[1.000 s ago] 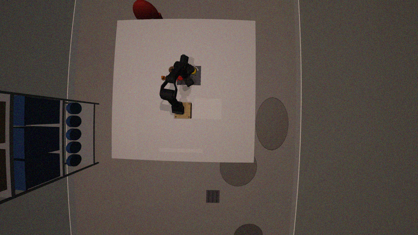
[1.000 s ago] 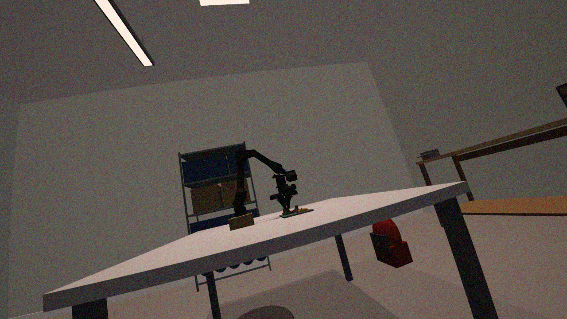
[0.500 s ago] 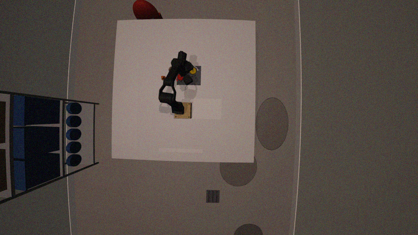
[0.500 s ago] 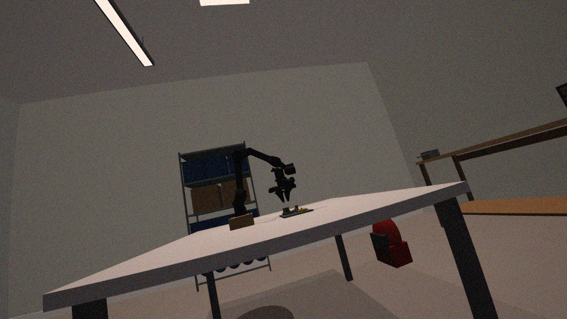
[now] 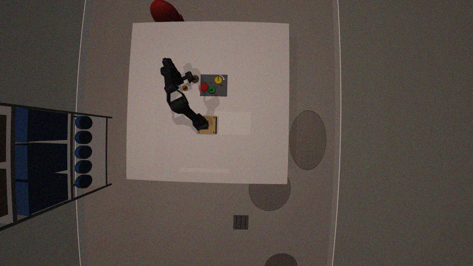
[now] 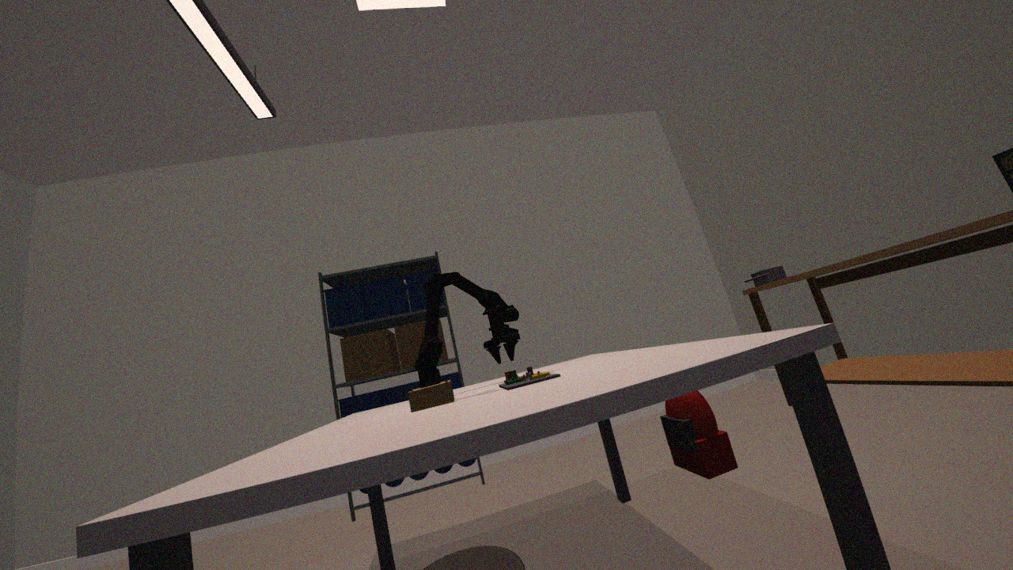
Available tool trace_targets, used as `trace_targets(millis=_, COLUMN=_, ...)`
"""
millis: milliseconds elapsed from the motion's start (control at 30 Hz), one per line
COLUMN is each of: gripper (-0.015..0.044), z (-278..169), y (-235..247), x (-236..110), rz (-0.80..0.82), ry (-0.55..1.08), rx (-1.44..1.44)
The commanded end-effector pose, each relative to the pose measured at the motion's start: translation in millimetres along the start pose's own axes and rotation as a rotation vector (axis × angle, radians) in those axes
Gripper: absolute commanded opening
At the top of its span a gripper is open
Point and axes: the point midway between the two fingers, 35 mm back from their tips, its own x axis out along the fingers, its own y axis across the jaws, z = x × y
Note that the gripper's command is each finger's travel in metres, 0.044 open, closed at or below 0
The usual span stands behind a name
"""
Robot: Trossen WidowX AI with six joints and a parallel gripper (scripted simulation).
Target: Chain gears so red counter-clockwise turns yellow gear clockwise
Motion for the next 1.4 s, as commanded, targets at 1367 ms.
trace_targets(millis=1367, gripper=0.0414, z=7, y=19, x=51, rz=0.0, ry=0.003, rx=-0.155)
